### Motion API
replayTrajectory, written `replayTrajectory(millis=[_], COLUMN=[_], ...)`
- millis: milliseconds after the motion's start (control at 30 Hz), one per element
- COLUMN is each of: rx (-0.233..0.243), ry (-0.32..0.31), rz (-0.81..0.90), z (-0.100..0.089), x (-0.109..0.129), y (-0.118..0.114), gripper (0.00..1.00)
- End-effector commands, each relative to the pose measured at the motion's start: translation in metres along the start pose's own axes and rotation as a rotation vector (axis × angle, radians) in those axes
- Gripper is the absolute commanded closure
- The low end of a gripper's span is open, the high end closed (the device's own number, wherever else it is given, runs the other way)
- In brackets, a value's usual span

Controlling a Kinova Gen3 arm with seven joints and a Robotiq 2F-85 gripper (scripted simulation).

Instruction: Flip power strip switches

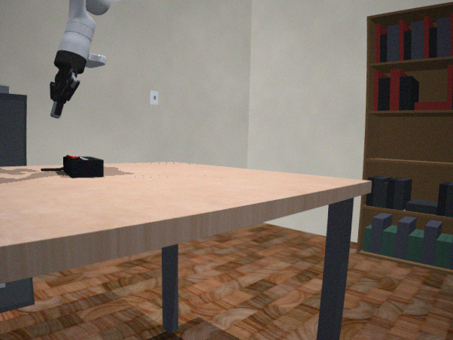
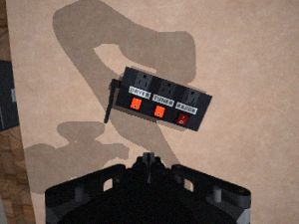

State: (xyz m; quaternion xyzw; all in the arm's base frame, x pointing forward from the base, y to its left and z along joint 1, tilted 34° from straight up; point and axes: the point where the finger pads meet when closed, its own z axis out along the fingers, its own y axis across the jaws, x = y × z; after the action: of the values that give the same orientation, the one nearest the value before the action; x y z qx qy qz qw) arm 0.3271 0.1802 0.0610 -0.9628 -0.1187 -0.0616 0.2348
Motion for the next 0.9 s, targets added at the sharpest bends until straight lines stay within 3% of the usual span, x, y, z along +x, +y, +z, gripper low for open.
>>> replayTrajectory(millis=[0, 867], rx=[-0.001, -0.006], ry=[-0.001, 0.001], rz=[0.007, 0.048], z=[-0.001, -0.003], x=[-0.002, -0.019], y=[0.001, 0.009], gripper=[1.0, 1.0])
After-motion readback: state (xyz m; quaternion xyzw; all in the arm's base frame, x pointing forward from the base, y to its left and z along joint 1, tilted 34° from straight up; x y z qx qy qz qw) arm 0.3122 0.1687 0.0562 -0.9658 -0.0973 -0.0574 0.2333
